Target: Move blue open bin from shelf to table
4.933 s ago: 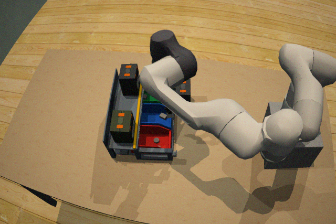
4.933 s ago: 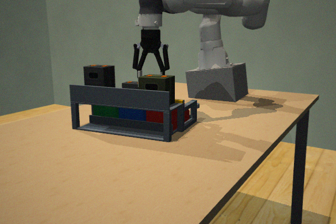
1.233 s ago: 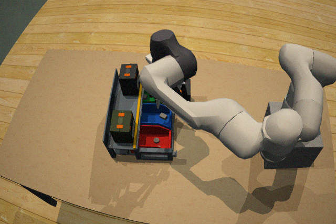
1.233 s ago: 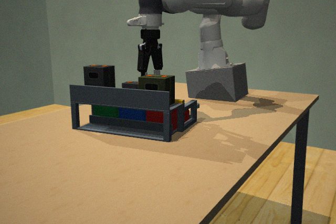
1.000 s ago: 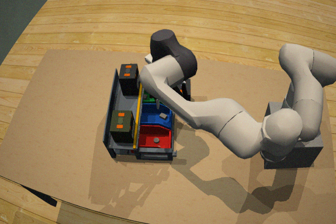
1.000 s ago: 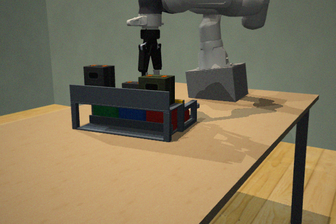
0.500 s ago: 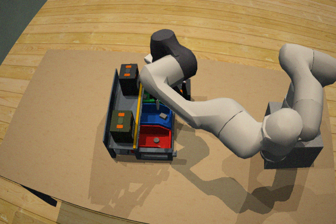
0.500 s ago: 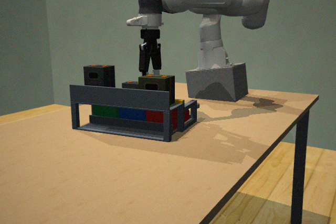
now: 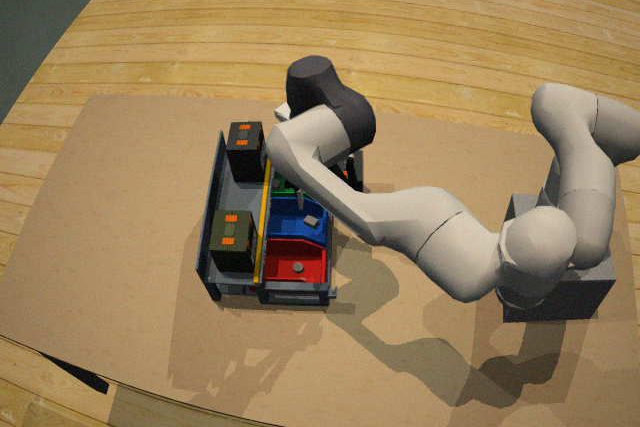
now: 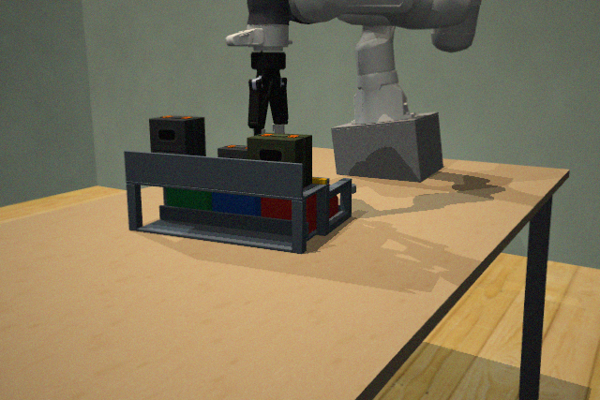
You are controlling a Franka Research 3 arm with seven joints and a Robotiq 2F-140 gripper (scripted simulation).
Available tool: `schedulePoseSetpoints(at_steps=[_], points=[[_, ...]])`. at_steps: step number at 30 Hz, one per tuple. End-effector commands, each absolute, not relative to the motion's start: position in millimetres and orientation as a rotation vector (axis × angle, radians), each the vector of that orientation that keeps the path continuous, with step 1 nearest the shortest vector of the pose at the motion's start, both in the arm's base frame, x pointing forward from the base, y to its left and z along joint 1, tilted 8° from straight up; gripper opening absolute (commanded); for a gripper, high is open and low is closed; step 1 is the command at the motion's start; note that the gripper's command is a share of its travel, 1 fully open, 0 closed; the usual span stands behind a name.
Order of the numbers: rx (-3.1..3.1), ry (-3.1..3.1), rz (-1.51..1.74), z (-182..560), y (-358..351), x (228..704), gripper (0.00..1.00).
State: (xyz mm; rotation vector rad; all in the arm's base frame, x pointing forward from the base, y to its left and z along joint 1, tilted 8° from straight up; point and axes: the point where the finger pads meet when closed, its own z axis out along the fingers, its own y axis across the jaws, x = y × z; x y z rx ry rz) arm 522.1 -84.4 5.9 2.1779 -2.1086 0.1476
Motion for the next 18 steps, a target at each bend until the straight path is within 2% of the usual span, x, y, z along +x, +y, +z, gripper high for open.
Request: schedulePoseSetpoints(at_steps=[1,9,18], points=[[2.178,-2.109,0.148,6,-84,522,0.57],[2.198,-2.095,0.143,-24,-88,522,0.57],[2.198,-2.095,0.143,-24,-88,522,0.57]])
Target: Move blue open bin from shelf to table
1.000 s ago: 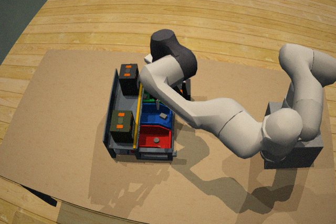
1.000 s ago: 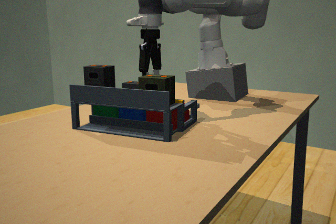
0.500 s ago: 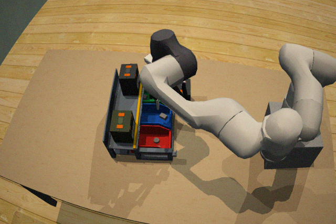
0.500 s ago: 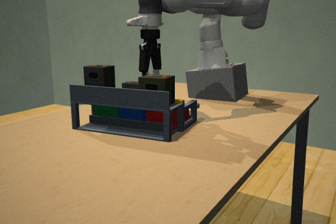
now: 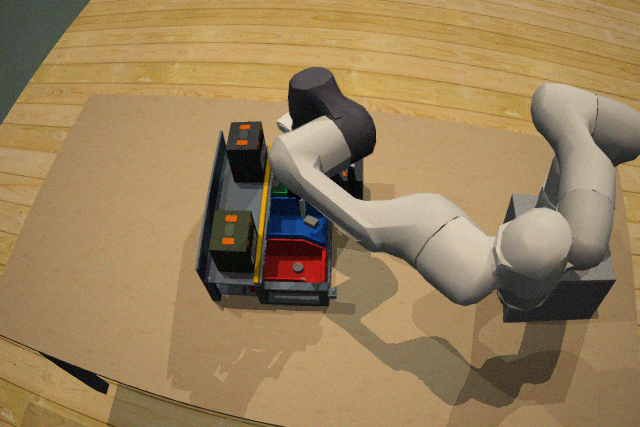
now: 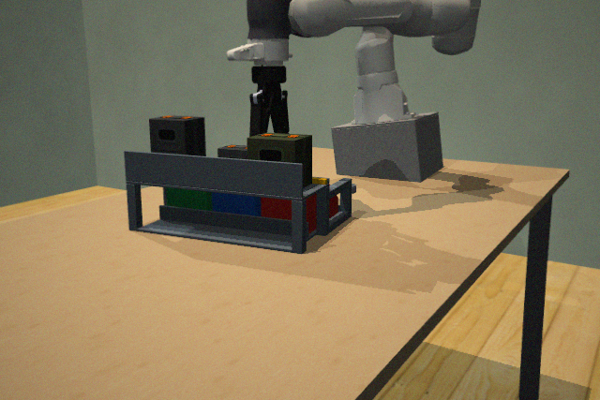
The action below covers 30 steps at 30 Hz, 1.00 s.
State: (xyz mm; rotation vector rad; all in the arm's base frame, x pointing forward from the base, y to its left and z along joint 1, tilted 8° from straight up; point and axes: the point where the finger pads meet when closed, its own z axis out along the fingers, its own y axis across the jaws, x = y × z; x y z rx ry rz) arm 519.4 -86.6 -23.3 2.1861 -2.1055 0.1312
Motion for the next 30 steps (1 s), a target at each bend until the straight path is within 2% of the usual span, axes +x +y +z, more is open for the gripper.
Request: schedulePoseSetpoints(at_steps=[1,8,30], points=[[2.198,-2.095,0.143,-24,-88,522,0.57],[2.198,-2.095,0.143,-67,-95,522,0.57],[2.198,-2.095,0.143,-69,-96,524,0.57]])
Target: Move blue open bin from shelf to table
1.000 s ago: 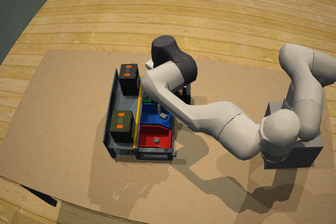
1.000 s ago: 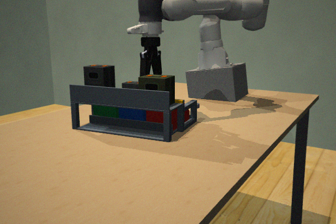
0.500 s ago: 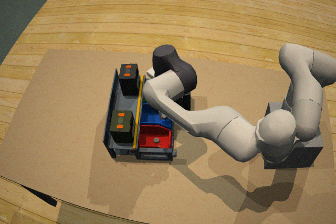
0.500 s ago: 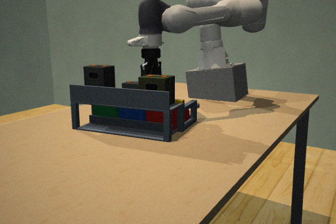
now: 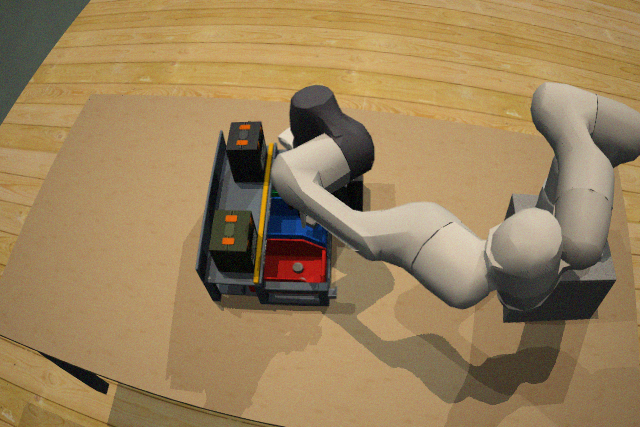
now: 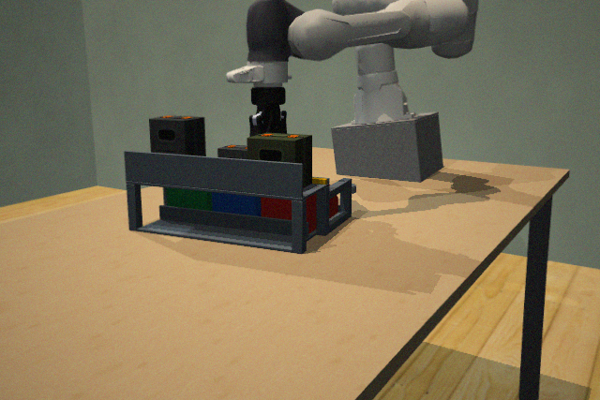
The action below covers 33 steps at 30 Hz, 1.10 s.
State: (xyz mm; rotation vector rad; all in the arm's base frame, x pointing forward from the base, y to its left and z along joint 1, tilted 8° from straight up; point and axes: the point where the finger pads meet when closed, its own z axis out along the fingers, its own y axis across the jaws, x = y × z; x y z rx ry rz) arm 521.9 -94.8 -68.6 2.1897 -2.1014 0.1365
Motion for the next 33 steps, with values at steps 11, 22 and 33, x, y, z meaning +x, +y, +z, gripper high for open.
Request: schedulePoseSetpoints(at_steps=[11,22,33], points=[[2.196,-2.097,0.142,-65.3,-95.0,523.2,0.57],[2.198,-2.095,0.143,-64.6,-95.0,523.3,0.57],[2.198,-2.095,0.143,-61.0,-93.7,522.4,0.57]])
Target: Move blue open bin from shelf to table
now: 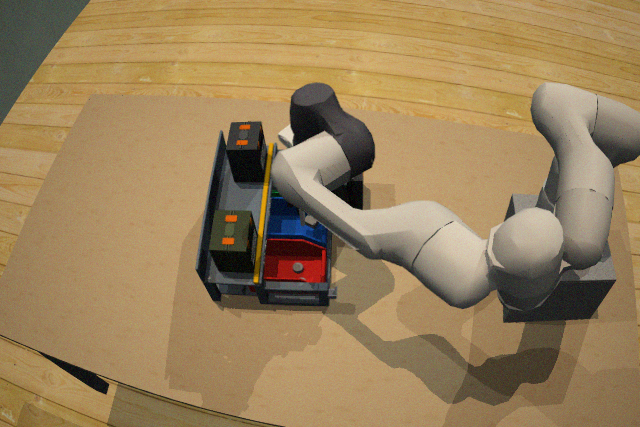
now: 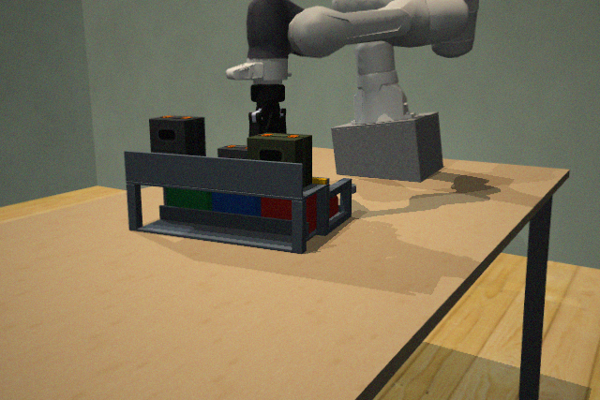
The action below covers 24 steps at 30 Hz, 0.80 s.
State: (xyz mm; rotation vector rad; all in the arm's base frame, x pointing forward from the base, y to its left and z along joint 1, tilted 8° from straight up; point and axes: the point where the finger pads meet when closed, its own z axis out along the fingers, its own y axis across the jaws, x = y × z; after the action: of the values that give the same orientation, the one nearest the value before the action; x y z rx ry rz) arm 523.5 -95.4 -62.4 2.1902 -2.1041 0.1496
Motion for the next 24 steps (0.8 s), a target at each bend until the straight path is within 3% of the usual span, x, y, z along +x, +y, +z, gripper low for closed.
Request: schedulePoseSetpoints(at_steps=[1,24], points=[[2.198,-2.095,0.143,-61.0,-93.7,522.4,0.57],[2.198,-2.095,0.143,-59.3,-92.6,521.7,0.57]])
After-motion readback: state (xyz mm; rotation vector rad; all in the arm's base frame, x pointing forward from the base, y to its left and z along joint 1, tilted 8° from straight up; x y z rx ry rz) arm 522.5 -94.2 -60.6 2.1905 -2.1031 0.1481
